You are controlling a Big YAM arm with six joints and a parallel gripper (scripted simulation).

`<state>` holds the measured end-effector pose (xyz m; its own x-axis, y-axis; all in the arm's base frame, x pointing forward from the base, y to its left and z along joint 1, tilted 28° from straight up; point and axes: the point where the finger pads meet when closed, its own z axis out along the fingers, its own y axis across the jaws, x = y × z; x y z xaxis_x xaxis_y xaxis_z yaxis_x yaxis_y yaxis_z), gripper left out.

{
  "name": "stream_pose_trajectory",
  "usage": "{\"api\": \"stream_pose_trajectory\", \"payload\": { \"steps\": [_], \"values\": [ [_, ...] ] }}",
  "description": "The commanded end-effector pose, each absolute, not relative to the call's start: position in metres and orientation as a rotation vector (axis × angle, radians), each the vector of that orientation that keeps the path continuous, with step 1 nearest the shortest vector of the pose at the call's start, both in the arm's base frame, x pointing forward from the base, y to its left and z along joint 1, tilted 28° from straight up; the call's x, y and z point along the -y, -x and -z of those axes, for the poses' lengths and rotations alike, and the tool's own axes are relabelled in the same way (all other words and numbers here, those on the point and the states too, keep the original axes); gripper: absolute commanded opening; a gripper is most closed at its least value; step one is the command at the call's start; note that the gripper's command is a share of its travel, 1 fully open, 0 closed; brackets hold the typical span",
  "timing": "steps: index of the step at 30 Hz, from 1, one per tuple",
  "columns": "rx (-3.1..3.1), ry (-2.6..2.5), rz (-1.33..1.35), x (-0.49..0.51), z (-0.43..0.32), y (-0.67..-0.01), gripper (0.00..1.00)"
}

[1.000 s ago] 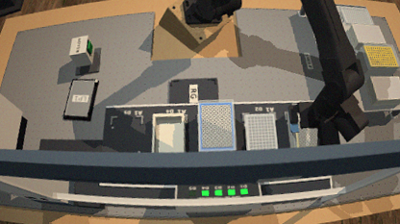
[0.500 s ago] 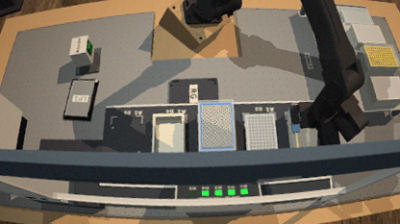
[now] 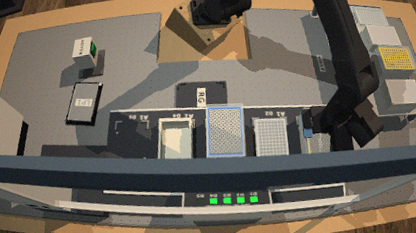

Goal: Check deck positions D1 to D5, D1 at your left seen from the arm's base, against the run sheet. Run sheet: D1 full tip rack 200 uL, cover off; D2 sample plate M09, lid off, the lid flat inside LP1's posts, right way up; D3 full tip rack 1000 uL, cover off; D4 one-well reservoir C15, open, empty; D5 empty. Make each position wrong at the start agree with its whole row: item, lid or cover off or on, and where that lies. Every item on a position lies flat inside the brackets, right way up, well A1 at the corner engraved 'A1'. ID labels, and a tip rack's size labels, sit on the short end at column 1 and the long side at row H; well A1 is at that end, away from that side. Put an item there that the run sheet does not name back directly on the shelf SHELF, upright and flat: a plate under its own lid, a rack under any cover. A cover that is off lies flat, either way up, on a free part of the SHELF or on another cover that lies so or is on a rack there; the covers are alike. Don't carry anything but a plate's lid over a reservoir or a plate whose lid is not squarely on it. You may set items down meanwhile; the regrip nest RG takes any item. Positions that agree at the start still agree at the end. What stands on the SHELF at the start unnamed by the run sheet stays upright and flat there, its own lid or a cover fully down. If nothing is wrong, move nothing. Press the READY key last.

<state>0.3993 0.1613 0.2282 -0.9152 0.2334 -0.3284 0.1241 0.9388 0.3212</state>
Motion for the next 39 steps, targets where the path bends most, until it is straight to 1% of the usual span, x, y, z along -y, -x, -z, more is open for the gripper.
{"api": "stream_pose_trajectory", "payload": {
  "steps": [1, 7, 9, 39],
  "values": [
    [-2.675, -0.255, -0.44, -0.164, -0.25, -0.408, 0.0],
    [-2.675, -0.255, -0.44, -0.164, -0.25, -0.408, 0.0],
    [-2.636, -0.251, -0.457, -0.164, -0.273, -0.409, 0.0],
    [-2.638, -0.248, -0.452, -0.147, -0.311, -0.389, 0.0]
  ]
}}
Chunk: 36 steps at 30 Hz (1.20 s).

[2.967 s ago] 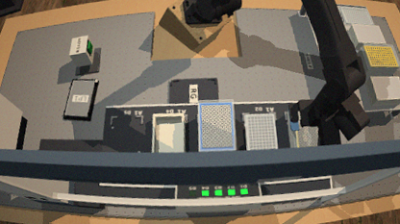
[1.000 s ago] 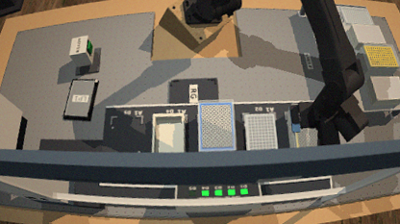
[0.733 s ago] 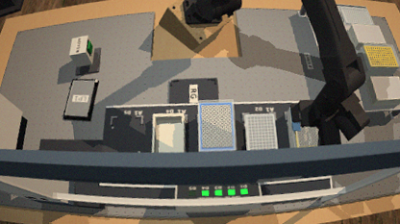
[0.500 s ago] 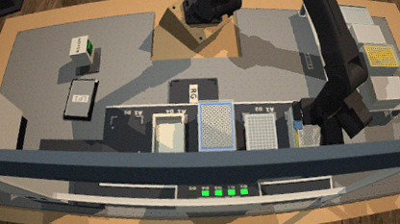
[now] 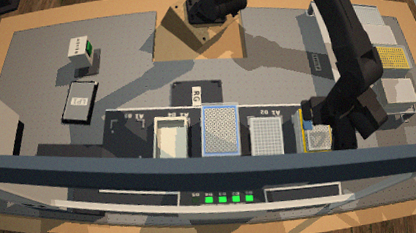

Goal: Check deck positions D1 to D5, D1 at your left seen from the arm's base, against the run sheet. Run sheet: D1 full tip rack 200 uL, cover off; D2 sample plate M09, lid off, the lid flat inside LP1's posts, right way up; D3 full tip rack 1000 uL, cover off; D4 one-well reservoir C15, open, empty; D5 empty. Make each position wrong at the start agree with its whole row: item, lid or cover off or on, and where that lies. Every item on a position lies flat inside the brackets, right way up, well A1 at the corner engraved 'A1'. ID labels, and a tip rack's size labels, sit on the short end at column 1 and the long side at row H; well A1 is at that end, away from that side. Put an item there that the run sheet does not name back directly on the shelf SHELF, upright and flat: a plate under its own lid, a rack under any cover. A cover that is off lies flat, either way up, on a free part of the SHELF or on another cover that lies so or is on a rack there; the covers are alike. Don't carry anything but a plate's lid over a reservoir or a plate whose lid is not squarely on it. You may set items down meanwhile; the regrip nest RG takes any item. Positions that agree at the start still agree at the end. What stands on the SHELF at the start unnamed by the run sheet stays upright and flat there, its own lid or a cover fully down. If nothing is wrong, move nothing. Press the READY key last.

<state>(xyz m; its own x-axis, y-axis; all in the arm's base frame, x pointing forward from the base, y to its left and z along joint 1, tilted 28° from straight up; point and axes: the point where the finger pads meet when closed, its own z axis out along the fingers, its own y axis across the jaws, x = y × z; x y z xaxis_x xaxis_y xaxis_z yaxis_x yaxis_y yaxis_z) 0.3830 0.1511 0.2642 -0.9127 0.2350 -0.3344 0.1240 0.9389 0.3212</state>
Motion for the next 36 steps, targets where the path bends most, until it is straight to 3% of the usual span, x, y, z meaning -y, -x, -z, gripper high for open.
{"api": "stream_pose_trajectory", "payload": {
  "steps": [1, 36],
  "values": [
    [-2.638, -0.248, -0.451, -0.147, -0.313, -0.389, 0.0],
    [-2.635, -0.247, -0.45, -0.133, -0.359, -0.364, 0.0]
  ]
}}
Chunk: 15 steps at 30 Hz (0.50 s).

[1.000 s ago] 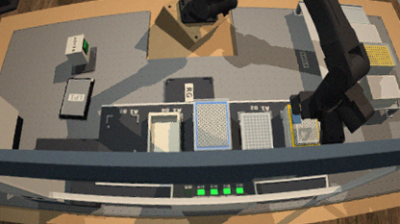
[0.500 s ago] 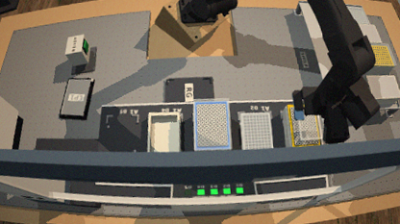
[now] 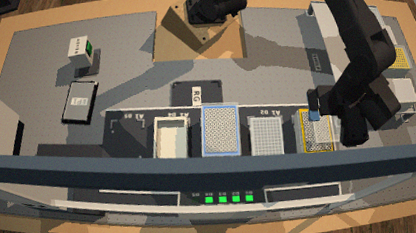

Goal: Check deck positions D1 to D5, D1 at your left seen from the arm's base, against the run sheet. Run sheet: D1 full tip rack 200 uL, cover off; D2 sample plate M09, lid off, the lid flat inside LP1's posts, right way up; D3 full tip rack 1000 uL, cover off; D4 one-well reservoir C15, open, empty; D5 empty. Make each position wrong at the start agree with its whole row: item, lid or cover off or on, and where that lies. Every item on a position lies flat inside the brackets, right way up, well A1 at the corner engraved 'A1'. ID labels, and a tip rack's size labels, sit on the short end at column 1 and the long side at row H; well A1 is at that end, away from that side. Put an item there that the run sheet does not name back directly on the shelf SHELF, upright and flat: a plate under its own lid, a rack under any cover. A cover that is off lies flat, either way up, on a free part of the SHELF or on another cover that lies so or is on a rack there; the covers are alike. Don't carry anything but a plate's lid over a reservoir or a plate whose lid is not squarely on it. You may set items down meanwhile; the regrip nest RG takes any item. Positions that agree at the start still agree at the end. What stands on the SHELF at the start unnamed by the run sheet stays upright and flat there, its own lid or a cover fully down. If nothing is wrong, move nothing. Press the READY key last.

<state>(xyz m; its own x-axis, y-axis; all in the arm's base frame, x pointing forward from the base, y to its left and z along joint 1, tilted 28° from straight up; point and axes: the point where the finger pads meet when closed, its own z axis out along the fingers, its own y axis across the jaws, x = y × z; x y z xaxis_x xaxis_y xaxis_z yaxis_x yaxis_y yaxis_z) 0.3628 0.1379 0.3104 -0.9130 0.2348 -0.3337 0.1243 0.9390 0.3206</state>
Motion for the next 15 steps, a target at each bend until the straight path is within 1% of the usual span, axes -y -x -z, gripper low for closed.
{"api": "stream_pose_trajectory", "payload": {
  "steps": [1, 15],
  "values": [
    [-2.634, -0.247, -0.45, -0.132, -0.361, -0.364, 0.0],
    [-2.647, -0.248, -0.447, -0.13, -0.37, -0.358, 0.0]
  ]
}}
